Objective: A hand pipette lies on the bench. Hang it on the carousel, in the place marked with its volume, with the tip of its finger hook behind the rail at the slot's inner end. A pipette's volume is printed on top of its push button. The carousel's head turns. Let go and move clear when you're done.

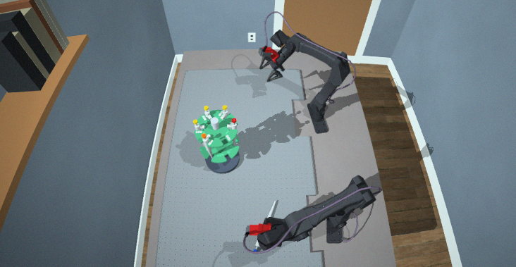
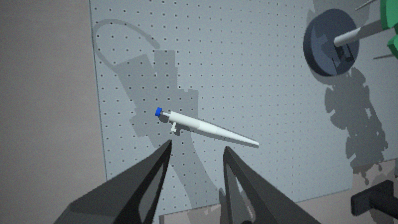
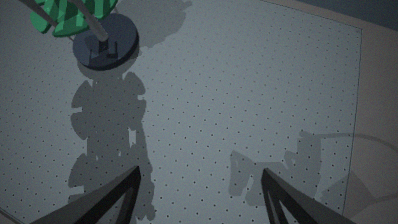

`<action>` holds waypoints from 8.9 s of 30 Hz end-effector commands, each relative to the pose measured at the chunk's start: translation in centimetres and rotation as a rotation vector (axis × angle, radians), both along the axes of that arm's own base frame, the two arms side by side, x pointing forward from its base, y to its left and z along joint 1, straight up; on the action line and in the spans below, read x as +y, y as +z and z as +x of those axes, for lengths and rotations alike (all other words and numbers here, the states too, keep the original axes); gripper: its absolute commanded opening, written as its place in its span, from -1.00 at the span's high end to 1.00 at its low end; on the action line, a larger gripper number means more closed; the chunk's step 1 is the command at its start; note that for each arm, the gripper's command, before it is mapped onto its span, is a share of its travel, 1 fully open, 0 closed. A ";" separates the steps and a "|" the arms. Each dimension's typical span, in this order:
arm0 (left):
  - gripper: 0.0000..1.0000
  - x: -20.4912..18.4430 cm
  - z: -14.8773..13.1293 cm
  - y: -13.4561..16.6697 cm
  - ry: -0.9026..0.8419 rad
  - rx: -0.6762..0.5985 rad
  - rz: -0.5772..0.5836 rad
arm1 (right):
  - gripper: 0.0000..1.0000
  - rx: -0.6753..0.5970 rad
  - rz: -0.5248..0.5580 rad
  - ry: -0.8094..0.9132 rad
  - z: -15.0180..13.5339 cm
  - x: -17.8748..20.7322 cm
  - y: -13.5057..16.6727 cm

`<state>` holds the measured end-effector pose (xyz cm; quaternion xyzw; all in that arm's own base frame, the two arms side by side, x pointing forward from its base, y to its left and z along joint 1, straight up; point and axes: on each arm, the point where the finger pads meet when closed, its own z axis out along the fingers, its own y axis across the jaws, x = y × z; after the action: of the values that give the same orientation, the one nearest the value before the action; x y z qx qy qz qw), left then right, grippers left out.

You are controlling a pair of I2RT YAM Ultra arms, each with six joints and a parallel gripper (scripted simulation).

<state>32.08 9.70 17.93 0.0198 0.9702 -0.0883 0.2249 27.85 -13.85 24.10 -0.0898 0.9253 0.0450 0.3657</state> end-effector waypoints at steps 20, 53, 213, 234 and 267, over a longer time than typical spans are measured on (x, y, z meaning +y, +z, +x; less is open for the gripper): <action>-0.09 -2.3 0.4 -2.7 0.338 0.455 0.118 | -1.00 -0.042 -0.018 0.005 0.5 -0.4 1.2; -0.09 -2.3 0.4 -2.6 1.303 0.479 -0.143 | -1.00 -0.042 -0.018 0.005 0.5 -0.4 1.2; -0.09 -1.9 1.0 -10.5 1.293 0.483 -0.138 | -1.00 -0.042 -0.018 0.005 0.5 -0.4 1.2; -0.09 -1.9 1.0 -10.5 1.293 0.483 -0.138 | -1.00 -0.042 -0.018 0.005 0.5 -0.4 1.2; -0.09 -2.7 0.3 -11.1 1.287 0.485 -0.136 | -1.00 -0.042 -0.018 0.005 0.5 -0.4 1.2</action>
<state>32.48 7.20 6.28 -0.5962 0.8028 -0.0008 -0.0037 27.85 -13.85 24.10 -0.0898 0.9253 0.0450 0.3657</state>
